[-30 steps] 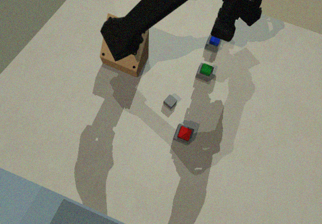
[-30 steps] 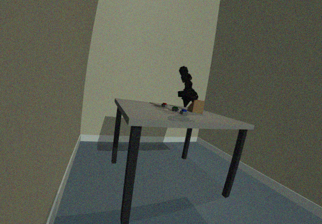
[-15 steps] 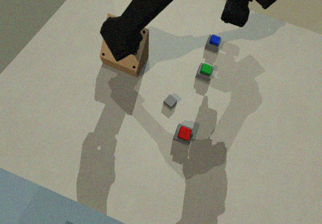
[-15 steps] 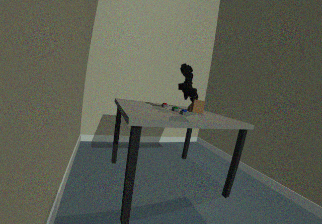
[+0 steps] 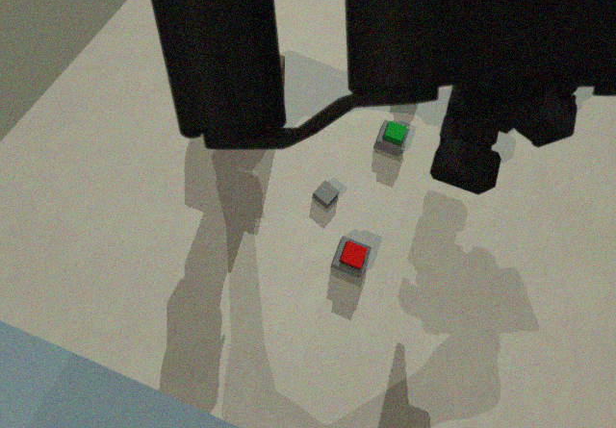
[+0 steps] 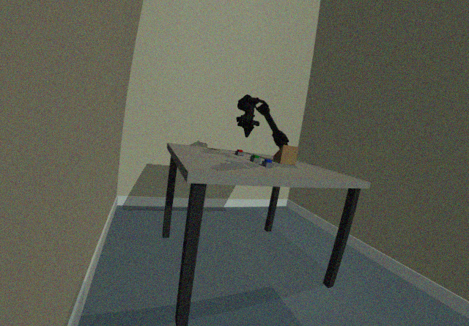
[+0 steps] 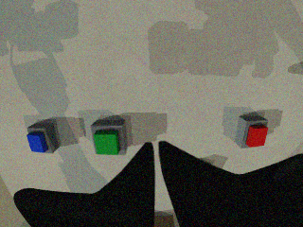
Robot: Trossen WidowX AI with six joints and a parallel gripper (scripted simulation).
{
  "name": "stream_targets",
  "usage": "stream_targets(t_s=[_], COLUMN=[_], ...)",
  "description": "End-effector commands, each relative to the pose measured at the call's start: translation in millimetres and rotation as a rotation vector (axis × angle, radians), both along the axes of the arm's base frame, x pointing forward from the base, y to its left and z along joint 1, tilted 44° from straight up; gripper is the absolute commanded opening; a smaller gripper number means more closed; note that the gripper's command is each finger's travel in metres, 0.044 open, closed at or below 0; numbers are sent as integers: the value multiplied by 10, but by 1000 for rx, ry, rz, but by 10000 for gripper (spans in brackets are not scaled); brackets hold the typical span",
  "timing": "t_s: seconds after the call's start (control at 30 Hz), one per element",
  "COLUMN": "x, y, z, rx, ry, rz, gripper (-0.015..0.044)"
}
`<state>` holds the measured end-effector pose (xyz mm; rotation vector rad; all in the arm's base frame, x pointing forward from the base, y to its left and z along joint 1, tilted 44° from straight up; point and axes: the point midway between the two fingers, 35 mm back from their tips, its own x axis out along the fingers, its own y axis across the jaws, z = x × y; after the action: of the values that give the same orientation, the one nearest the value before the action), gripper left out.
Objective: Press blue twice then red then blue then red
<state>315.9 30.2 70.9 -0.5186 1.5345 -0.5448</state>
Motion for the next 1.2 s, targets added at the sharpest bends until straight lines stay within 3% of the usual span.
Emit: stream_targets(t_s=[0.0,0.17,0.3,0.5,0.67,1.17], x=[-139,-441,-574,-572,-592,-596], y=[-532,-1104,-1267,-1285,-1681,-1806], z=[448,911,1046,1027,629,502], rx=[-28,-78,-98,-97,-100,-100], ry=[-8,-18,-18,-19,-20,-20], rz=[3,-14,-23,-23,-23,-23], gripper=[20,20,20,20,20,20])
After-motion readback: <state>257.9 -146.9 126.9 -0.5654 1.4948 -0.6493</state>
